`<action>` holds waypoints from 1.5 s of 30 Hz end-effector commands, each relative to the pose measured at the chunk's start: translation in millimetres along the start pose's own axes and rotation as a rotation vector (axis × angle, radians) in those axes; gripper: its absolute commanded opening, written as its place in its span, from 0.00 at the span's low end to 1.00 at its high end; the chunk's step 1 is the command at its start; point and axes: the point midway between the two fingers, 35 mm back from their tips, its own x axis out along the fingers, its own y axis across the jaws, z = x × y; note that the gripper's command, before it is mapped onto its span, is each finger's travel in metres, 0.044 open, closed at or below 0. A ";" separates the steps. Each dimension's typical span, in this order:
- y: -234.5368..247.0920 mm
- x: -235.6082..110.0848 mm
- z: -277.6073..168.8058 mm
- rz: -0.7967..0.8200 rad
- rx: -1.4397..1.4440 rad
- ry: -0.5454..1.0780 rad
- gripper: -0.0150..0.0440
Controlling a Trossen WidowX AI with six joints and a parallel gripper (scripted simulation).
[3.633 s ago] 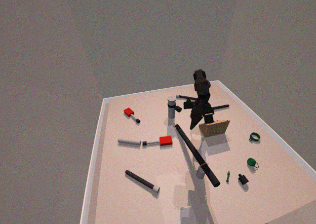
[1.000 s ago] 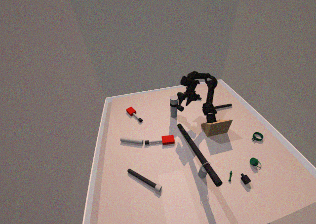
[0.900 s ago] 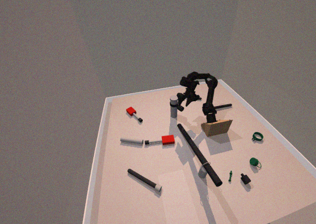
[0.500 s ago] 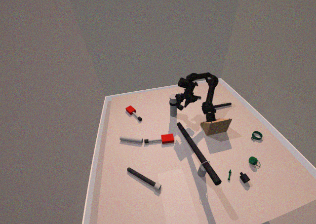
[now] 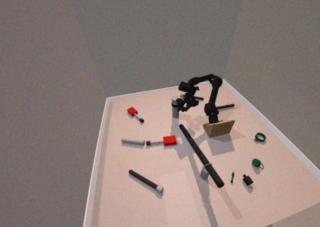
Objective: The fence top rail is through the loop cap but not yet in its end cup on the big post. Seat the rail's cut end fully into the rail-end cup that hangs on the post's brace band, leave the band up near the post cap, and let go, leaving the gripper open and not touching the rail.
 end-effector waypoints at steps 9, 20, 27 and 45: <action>2.6 15.5 0.5 -0.001 -0.006 0.001 0.91; 2.6 15.5 0.5 -0.001 -0.006 0.001 0.42; -0.3 17.2 0.4 -0.001 0.026 0.020 0.25; -10.8 23.1 -0.7 -0.002 0.140 0.085 0.25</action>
